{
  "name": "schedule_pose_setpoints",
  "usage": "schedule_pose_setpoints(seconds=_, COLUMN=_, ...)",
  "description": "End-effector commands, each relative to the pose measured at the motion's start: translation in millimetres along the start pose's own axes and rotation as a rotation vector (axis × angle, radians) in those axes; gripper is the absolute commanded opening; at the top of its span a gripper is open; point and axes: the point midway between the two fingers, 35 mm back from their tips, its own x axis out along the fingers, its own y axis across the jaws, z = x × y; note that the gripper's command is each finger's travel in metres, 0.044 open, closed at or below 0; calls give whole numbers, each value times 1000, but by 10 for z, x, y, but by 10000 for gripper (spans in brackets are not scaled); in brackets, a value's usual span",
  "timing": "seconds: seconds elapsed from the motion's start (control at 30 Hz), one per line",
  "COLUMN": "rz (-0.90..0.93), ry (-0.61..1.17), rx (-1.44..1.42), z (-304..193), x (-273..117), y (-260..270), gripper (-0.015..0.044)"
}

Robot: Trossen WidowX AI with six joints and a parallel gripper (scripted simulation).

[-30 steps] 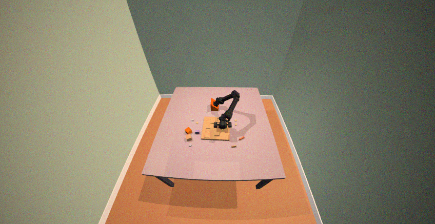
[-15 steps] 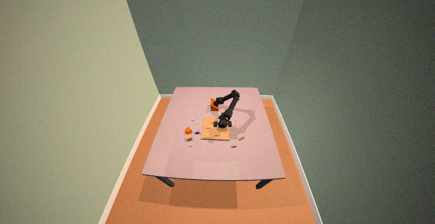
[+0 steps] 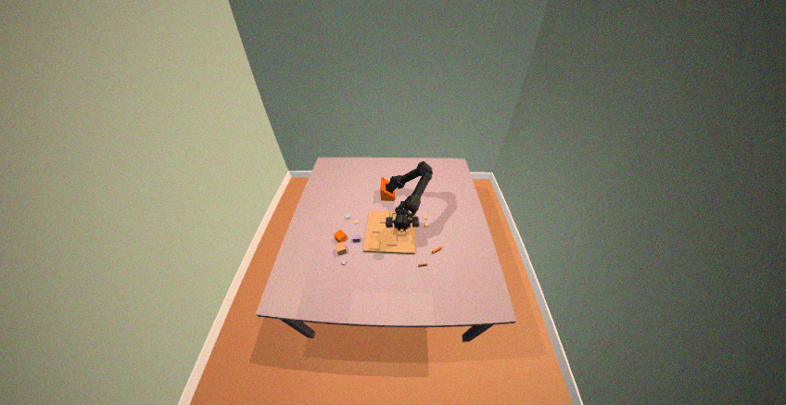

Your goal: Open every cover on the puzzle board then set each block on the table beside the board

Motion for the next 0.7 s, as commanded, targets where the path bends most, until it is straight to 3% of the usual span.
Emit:
schedule_pose_setpoints(seconds=0.0, rz=1, ry=6, rx=-5, z=-8, x=-81, y=1, gripper=80)
schedule_pose_setpoints(seconds=0.1, rz=1, ry=6, rx=-67, z=-8, x=-101, y=1, gripper=80)
schedule_pose_setpoints(seconds=0.57, rz=6, ry=3, rx=-1385, z=-16, x=-305, y=5, gripper=80)
schedule_pose_setpoints(seconds=0.67, rz=7, ry=2, rx=-1556, z=-16, x=-340, y=5, gripper=80)
